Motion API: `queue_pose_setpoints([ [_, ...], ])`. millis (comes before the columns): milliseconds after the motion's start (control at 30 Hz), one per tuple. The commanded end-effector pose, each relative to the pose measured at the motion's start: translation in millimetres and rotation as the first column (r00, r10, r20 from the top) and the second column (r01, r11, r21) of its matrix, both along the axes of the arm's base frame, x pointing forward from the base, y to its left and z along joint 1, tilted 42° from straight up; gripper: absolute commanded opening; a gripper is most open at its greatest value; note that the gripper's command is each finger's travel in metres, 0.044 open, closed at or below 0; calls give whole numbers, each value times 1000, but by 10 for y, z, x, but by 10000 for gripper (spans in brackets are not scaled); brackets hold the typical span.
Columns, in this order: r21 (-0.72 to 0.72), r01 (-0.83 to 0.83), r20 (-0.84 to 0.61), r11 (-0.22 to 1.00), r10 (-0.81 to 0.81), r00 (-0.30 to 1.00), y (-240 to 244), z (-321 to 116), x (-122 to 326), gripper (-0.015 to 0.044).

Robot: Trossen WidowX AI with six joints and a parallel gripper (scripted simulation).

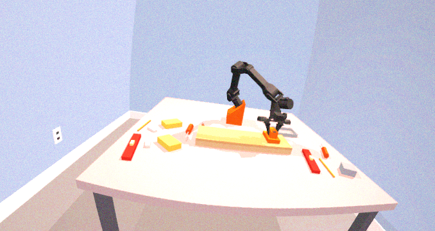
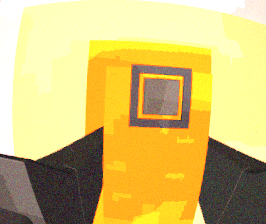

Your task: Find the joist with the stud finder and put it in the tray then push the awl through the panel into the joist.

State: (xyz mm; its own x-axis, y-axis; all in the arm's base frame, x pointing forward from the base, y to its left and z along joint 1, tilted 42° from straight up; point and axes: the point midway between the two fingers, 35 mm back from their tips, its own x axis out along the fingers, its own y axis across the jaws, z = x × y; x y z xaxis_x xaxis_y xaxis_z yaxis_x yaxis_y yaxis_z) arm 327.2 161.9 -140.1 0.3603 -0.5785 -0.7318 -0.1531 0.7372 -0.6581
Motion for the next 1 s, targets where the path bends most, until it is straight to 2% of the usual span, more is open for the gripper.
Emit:
queue_pose_setpoints([
  [0,-8,0,1,1000,0,1000,-113,90,12,0],
  [967,-13,0,0,1000,0,1000,-668,584,127,0],
])
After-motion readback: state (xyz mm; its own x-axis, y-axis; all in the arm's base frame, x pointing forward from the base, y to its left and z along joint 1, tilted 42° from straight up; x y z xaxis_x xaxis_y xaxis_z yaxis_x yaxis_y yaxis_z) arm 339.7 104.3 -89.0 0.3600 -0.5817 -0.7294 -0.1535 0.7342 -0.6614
